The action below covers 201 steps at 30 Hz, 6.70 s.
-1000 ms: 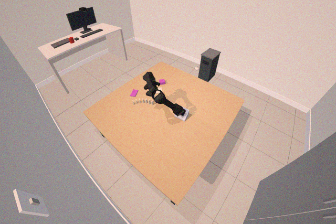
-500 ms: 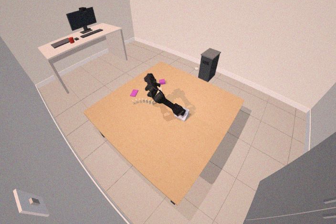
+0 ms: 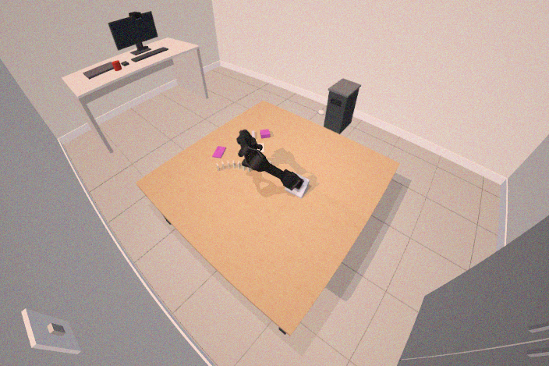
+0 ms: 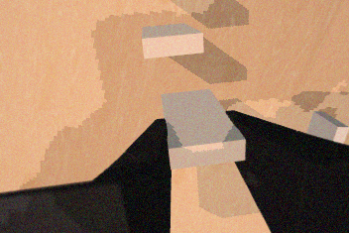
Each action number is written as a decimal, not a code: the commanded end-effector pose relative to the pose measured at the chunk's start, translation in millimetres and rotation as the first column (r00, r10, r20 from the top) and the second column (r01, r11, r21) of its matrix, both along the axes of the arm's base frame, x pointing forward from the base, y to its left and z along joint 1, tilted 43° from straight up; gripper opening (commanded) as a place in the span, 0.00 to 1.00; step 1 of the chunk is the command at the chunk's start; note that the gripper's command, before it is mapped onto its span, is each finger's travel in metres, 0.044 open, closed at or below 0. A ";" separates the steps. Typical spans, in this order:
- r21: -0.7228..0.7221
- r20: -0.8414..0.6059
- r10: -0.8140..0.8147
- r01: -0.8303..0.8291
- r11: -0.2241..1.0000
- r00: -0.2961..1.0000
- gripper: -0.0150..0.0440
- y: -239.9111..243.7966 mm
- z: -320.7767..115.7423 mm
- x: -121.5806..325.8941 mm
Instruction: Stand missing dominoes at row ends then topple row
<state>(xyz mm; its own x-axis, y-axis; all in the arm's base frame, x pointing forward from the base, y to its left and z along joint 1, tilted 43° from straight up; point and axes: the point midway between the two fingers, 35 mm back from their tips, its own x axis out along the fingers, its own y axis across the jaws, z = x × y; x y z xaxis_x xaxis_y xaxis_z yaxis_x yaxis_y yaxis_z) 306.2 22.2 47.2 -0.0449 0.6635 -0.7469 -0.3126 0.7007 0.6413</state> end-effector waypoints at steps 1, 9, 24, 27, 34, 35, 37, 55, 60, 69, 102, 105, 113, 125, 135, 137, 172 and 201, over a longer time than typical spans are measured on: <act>0.010 -0.003 -0.002 0.002 1.000 1.000 0.44 13.3 -11.3 -3.7; 0.018 -0.001 -0.002 0.002 1.000 1.000 0.44 23.8 -20.8 -7.0; 0.018 -0.001 -0.002 0.002 1.000 1.000 0.79 23.8 -20.8 -7.0; 0.018 -0.001 -0.002 0.002 1.000 1.000 0.93 23.8 -20.8 -7.0; 0.013 0.000 -0.003 0.003 1.000 1.000 1.00 9.4 -7.3 -1.9; 0.010 0.000 -0.003 0.003 1.000 1.000 1.00 -0.8 2.5 0.7; 0.007 0.000 -0.003 0.003 1.000 1.000 1.00 -21.2 23.3 3.6; -0.004 -0.087 -0.102 0.102 0.995 0.991 1.00 -93.5 -33.4 -0.4; -0.006 -0.111 -0.126 0.126 0.992 0.986 1.00 -97.5 -57.5 -4.9; -0.004 -0.111 -0.126 0.126 0.992 0.986 1.00 -57.4 -101.3 -6.8; -0.002 -0.111 -0.125 0.126 0.992 0.986 0.47 -43.3 -116.5 -10.5; -0.002 -0.111 -0.125 0.126 0.992 0.986 0.33 -43.3 -116.5 -10.5; -0.002 -0.111 -0.125 0.126 0.992 0.986 0.29 -43.3 -116.5 -10.5; -0.006 -0.112 -0.126 0.126 0.992 0.986 0.29 -118.2 -24.2 -3.6; -0.047 -0.230 -0.265 0.261 0.964 0.937 0.29 -158.9 -8.2 -11.5; -0.124 -0.374 -0.442 0.428 0.895 0.816 0.29 -182.2 -25.0 -27.5; -0.650 -0.428 -0.903 0.677 0.344 0.047 0.29 -243.1 -120.6 -102.6; -0.707 0.042 -0.994 0.706 0.041 0.099 0.29 -235.0 -157.5 -95.1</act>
